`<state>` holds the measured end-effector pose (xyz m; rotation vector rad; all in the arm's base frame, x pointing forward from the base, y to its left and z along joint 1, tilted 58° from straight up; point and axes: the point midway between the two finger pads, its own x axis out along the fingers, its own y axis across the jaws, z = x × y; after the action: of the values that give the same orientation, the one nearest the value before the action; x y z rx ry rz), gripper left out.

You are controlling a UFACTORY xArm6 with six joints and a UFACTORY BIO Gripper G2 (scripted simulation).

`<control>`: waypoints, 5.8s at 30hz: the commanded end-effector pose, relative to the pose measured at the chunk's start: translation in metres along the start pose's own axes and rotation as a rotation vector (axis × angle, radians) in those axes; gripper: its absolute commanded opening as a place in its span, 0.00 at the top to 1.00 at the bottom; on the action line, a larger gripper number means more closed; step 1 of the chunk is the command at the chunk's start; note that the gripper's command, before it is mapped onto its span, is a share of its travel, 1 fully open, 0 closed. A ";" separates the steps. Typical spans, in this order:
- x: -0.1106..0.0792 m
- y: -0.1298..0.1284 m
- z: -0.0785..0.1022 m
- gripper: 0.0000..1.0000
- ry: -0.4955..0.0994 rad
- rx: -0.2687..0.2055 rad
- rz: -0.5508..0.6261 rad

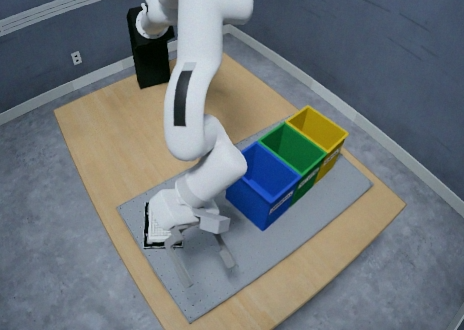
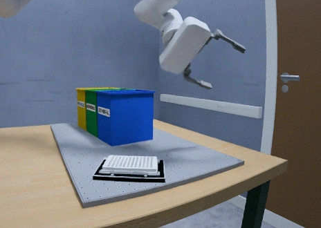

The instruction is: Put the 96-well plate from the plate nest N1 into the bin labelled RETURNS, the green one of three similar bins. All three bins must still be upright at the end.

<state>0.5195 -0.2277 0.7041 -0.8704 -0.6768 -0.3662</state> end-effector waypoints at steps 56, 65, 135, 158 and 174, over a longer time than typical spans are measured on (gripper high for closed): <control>-0.074 0.081 0.071 0.63 -0.244 0.117 -0.045; -0.095 0.100 0.083 0.63 -0.281 0.167 -0.048; -0.301 0.228 0.146 0.63 -0.323 0.682 -0.022; -0.337 0.244 0.150 0.63 -0.290 0.766 -0.011; -0.320 0.206 0.099 0.63 -0.119 0.817 -0.420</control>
<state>0.3548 0.0025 0.4094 -0.0342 -0.9896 -0.2531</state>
